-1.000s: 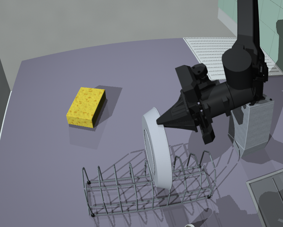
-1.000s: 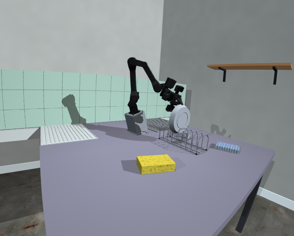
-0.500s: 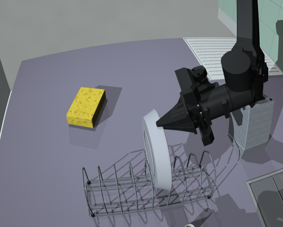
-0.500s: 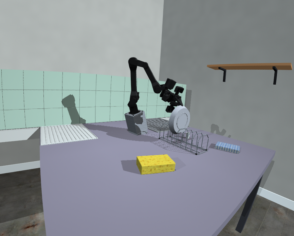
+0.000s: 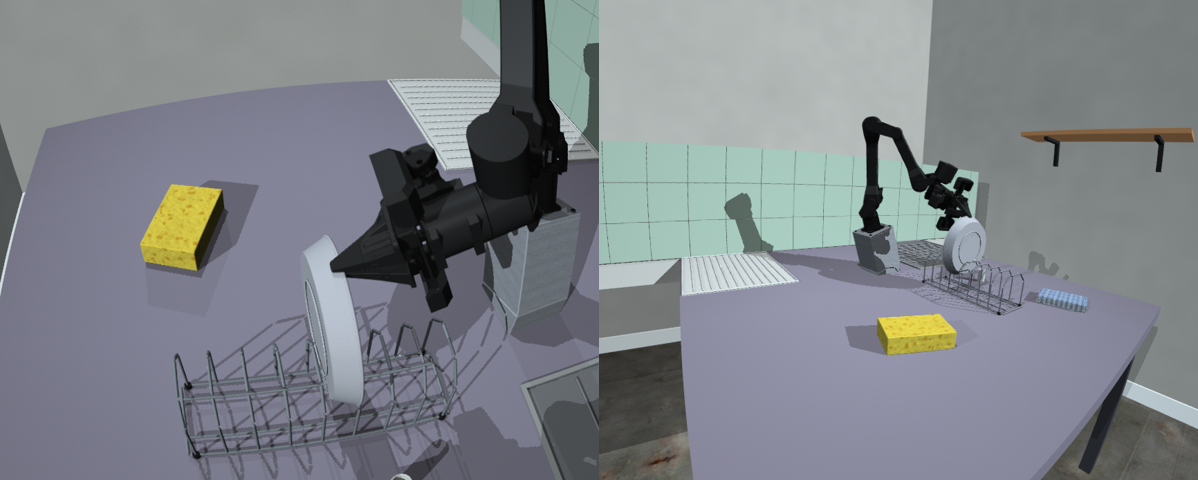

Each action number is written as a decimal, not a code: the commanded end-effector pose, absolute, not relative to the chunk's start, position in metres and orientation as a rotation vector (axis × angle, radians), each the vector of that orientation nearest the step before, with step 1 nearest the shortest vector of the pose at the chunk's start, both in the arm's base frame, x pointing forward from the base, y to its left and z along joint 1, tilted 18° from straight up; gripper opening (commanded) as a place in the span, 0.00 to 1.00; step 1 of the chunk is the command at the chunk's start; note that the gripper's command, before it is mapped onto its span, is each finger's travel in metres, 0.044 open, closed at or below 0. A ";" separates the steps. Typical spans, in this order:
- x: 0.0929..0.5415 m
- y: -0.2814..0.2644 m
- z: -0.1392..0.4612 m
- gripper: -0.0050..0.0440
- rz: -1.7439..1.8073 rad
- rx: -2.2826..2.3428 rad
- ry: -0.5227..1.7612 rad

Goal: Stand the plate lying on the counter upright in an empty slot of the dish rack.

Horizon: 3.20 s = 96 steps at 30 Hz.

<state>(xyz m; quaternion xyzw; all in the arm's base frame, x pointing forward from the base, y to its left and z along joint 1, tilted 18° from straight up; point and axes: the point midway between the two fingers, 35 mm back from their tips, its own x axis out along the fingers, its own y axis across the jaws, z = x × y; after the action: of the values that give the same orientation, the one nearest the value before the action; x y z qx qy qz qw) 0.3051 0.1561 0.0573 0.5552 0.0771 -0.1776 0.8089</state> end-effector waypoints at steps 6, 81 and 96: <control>0.305 0.155 0.053 0.10 -0.379 1.183 0.168; 0.304 0.143 0.022 0.10 -0.380 1.181 0.172; 0.304 0.140 0.016 0.10 -0.382 1.178 0.173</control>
<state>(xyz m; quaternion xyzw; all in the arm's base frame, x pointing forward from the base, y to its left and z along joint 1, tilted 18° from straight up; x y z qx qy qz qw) 0.3042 0.1409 0.0183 0.5538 0.0789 -0.1790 0.8093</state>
